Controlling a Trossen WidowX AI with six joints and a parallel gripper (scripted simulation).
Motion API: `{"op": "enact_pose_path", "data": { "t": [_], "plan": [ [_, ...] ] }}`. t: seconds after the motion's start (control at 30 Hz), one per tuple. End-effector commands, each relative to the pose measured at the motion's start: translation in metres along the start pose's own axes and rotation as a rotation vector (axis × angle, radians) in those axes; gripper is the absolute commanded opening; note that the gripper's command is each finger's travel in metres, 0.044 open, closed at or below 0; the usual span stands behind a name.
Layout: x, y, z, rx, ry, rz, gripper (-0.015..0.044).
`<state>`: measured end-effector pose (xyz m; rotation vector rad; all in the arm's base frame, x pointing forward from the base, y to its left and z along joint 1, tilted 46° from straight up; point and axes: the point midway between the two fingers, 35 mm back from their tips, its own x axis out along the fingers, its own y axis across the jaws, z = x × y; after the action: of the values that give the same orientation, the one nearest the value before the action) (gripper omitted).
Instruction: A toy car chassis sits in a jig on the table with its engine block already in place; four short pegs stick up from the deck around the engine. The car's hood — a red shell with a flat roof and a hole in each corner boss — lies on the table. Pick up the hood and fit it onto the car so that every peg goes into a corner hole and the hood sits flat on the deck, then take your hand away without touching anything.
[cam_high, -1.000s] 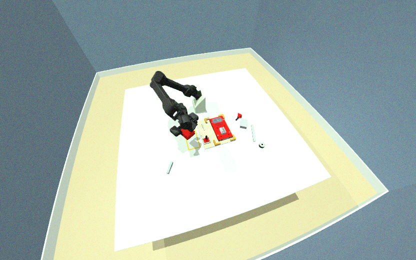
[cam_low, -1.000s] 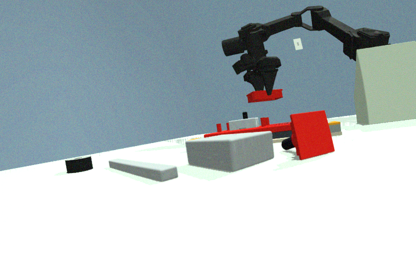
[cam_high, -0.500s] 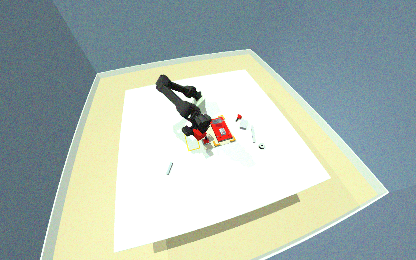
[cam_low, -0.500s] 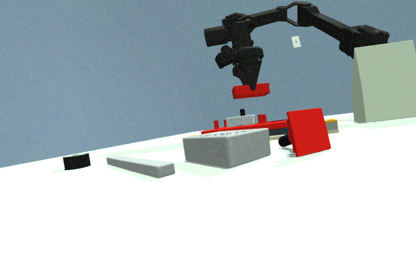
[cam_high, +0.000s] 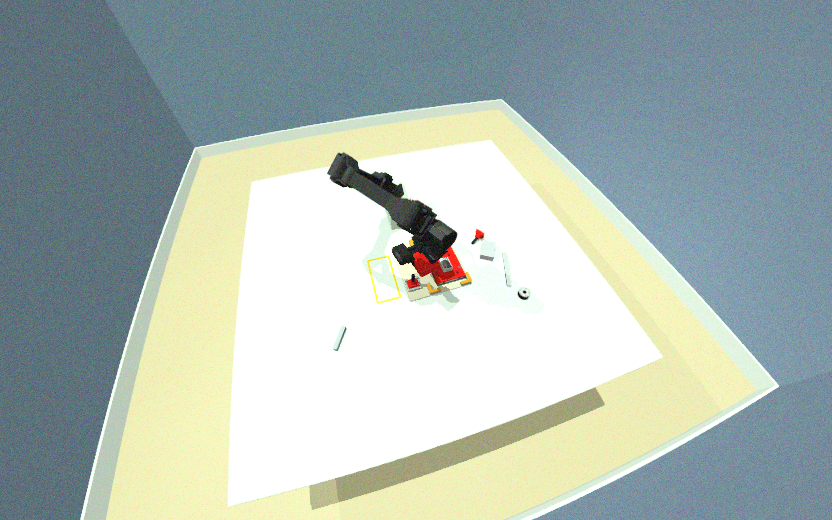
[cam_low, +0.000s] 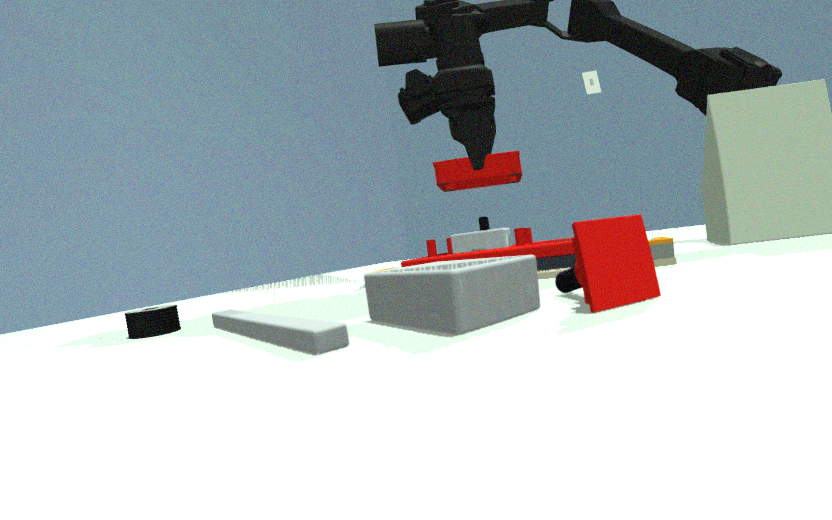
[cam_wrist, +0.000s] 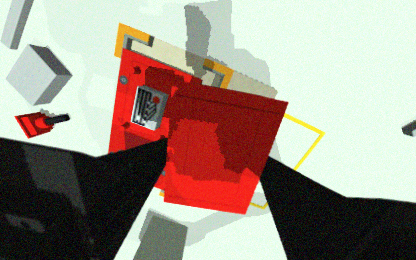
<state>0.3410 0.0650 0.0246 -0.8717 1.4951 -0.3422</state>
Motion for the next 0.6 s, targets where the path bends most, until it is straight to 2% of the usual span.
{"op": "enact_pose_path", "data": {
  "t": [0.0,0.4,0.57],
  "plan": [
    [-0.001,0.019,0.005,0.048,-0.006,0.003,0.0],
    [0.002,0.086,0.007,0.199,0.0,-0.011,0.0],
    [0.003,0.09,0.006,0.207,0.0,-0.012,0.0]
  ]
}}
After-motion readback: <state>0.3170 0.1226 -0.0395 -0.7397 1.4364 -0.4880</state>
